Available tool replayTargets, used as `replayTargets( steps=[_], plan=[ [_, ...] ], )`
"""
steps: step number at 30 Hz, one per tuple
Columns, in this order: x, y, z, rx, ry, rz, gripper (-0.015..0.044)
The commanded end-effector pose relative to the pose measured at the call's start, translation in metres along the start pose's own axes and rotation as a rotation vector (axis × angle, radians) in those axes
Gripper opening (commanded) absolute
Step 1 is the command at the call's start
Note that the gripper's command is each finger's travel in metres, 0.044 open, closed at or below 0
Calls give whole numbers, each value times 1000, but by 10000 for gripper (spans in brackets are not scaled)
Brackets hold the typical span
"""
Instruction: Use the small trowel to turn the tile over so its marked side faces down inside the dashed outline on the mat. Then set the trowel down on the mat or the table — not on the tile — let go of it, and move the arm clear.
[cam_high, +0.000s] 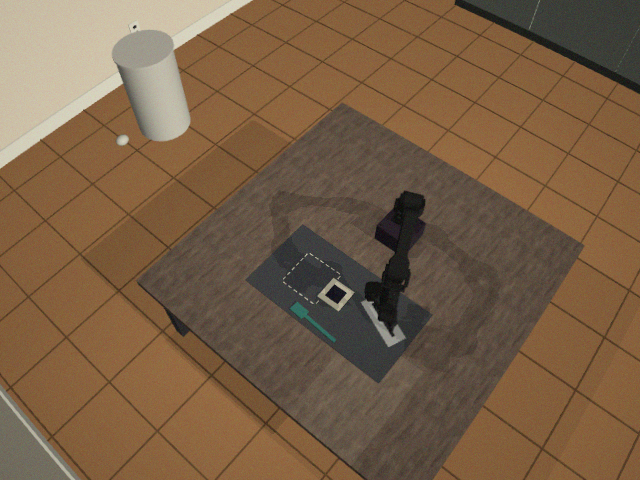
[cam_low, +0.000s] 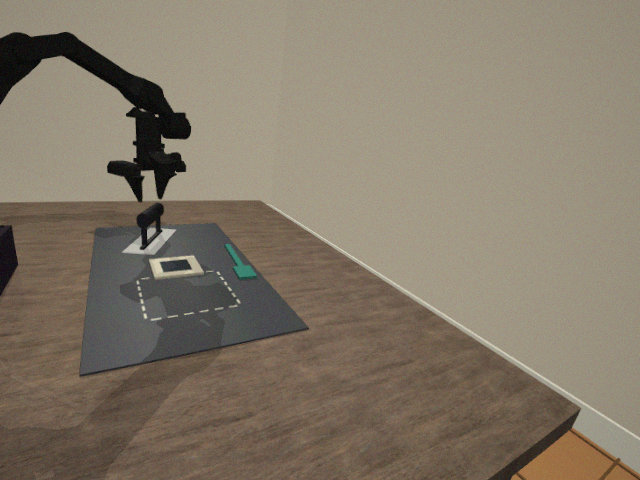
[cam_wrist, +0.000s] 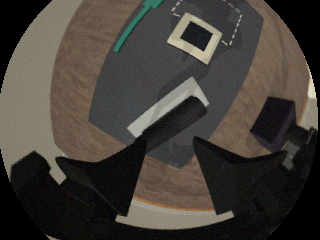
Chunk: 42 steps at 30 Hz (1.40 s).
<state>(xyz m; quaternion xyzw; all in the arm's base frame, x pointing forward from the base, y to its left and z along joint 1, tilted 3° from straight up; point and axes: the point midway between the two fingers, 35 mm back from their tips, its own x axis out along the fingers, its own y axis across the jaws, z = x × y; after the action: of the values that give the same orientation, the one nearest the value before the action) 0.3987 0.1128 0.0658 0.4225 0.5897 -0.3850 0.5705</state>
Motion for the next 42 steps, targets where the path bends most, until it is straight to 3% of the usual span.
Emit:
replayTargets(
  steps=[1, 24, 42],
  plan=[
    [0, 0, 0, 134, 1, -2, 270],
    [0, 0, 0, 924, 0, -3, 270],
    [18, 1, 0, 947, 1, -3, 270]
  ],
)
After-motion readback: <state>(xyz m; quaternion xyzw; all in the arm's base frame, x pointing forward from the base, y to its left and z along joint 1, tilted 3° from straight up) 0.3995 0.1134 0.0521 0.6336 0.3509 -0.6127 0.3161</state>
